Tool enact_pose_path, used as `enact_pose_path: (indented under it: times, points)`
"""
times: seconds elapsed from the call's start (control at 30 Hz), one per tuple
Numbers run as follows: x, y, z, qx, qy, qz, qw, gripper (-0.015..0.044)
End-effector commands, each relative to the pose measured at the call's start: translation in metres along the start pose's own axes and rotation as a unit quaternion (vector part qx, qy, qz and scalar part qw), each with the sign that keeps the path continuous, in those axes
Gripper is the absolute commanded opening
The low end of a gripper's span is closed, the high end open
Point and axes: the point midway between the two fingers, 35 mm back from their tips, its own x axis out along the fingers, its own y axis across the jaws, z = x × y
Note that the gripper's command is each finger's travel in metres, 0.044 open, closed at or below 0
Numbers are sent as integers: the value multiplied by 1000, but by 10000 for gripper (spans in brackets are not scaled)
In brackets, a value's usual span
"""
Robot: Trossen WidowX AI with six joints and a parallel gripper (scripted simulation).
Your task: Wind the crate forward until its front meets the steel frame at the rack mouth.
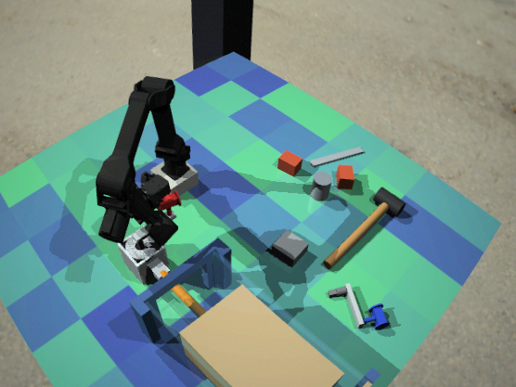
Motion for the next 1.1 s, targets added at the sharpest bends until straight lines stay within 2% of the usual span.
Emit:
enact_pose_path:
  times: [0.0, 1.07]
  points:
    - [1, 0, -1, -2, 0, 0, 1000, 0]
    - [5, 0, -2, -2, 0, 0, 1000, 0]
